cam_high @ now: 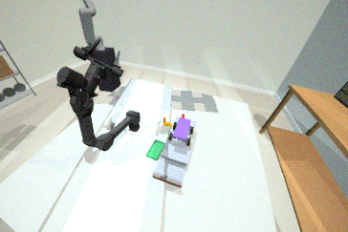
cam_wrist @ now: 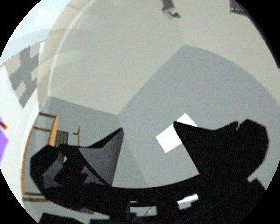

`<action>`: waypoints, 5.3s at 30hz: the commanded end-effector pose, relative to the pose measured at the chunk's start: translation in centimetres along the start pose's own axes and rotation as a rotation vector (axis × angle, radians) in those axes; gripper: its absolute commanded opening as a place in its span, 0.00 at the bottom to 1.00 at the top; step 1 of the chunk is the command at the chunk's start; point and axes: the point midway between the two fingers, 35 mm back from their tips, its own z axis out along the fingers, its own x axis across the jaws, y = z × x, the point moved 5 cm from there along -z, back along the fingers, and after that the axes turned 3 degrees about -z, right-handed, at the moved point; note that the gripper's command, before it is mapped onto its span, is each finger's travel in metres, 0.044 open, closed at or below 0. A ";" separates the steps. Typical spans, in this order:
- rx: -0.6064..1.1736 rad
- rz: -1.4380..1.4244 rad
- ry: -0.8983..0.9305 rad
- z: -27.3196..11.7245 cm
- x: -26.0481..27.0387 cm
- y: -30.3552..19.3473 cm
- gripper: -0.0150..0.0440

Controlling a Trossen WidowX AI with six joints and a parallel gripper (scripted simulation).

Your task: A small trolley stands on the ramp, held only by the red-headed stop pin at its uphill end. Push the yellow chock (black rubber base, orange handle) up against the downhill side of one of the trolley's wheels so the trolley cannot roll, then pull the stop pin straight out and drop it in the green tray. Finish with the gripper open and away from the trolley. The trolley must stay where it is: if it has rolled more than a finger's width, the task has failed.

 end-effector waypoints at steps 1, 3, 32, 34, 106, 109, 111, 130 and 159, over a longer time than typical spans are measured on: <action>-0.002 0.007 0.004 0.1 0.0 0.1 0.89; -0.021 0.059 0.034 0.9 0.3 0.8 0.80; 0.263 1.215 0.889 11.9 13.5 12.1 0.58; 0.333 1.292 0.939 12.1 14.7 12.5 0.58; 3.678 0.941 -0.792 -2.3 39.7 17.8 0.58; 3.678 0.941 -0.792 -2.8 40.1 18.3 0.58; 3.678 0.941 -0.792 -3.2 40.4 18.6 0.58; 3.679 0.941 -0.792 -4.7 41.7 19.9 0.58; 3.675 0.945 -0.787 -6.7 43.3 21.6 0.49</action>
